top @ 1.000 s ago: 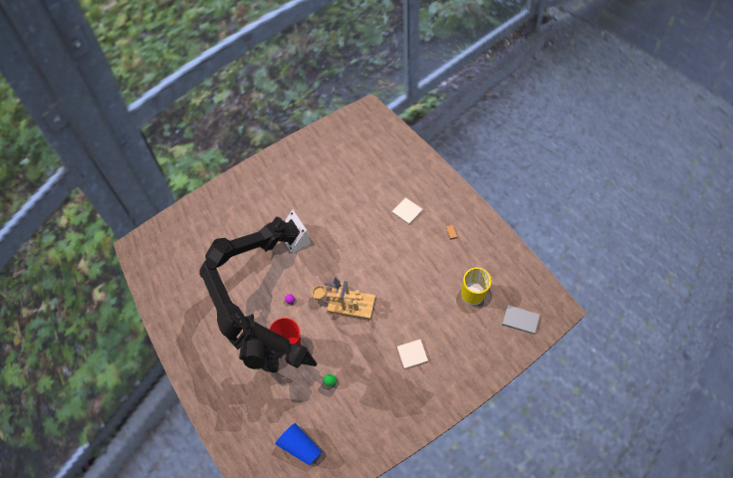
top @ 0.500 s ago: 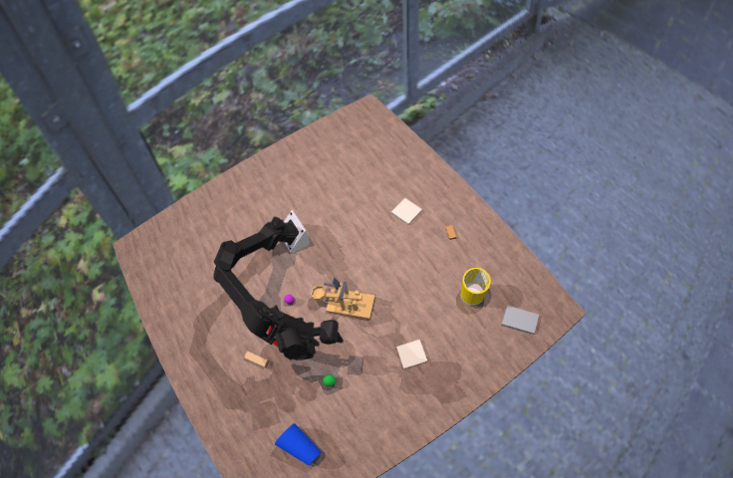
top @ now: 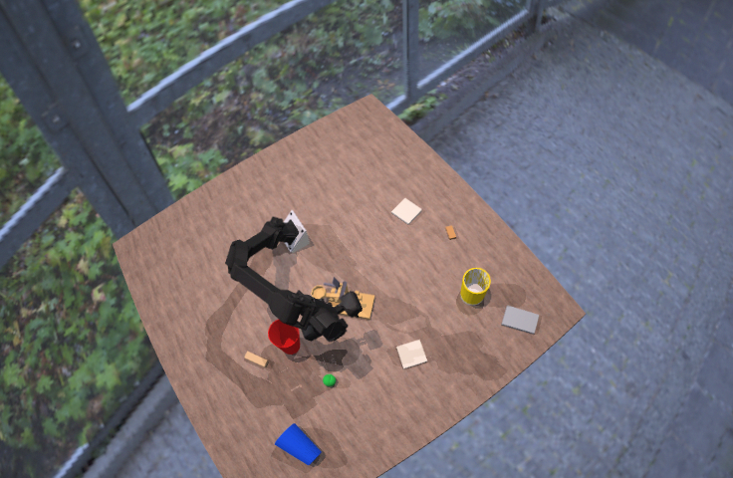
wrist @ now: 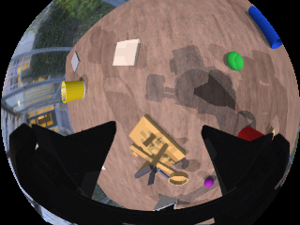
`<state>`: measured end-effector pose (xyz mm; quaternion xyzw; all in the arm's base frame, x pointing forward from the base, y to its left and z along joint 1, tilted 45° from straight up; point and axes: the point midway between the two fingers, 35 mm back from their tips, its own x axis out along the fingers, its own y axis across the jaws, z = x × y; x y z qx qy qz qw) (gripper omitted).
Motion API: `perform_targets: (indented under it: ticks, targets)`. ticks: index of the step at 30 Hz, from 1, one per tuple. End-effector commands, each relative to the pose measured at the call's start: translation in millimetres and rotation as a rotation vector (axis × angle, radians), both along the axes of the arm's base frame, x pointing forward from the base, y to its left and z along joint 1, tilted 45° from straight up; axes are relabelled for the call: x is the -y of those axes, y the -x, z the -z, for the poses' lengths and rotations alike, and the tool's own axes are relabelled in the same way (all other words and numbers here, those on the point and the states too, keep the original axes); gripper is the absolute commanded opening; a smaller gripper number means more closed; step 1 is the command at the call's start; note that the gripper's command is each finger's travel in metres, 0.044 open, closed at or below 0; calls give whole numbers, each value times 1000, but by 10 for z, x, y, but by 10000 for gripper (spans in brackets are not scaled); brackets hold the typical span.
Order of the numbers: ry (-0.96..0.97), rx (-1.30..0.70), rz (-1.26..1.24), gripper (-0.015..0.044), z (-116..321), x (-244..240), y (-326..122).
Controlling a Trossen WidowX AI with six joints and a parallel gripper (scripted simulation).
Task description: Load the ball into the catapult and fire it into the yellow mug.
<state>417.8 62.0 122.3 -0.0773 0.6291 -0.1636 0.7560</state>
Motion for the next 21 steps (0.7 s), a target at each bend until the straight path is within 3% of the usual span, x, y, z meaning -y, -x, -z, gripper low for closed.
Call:
perform_targets:
  ticks: [1,21]
  targets:
    - [76,-106,-111,440,182,-116,115]
    - [371,-490,-584,440,654,-591,568]
